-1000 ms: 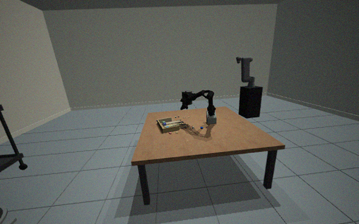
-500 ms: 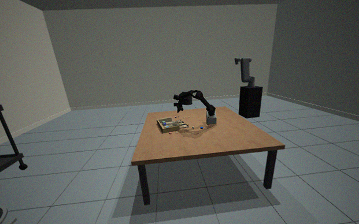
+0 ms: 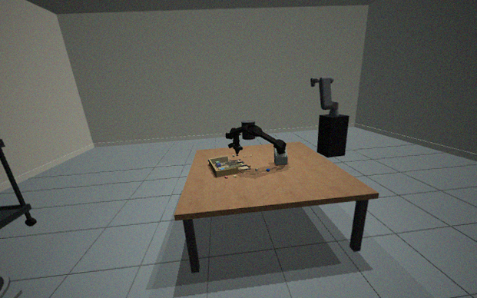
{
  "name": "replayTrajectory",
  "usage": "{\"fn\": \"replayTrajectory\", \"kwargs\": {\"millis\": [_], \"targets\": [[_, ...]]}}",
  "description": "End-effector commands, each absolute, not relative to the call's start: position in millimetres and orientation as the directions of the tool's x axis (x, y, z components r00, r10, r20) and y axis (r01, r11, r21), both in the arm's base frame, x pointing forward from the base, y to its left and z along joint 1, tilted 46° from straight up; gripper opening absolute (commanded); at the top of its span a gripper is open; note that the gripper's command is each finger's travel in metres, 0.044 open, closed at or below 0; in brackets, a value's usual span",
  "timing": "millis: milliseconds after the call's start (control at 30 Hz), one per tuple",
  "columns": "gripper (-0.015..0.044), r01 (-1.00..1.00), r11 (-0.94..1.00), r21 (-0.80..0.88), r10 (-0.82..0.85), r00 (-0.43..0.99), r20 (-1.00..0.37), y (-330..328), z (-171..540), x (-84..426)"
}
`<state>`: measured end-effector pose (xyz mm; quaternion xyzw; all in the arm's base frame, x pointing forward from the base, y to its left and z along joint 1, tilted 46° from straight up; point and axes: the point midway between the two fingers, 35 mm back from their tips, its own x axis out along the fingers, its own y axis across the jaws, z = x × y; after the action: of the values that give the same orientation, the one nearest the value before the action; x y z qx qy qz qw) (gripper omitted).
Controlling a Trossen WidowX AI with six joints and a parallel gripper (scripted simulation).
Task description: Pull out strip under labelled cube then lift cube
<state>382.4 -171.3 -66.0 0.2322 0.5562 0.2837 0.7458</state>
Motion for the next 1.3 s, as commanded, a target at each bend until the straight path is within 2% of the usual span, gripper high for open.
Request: {"fn": "replayTrajectory", "kwargs": {"millis": [0,1267], "targets": [[0.0000,-0.176,0.735,0.655,0.678,0.221,-0.701,-173,-67,385],[0.0000,-0.177,0.733,0.657,0.680,0.222,-0.699,-128,-108,402]]}}
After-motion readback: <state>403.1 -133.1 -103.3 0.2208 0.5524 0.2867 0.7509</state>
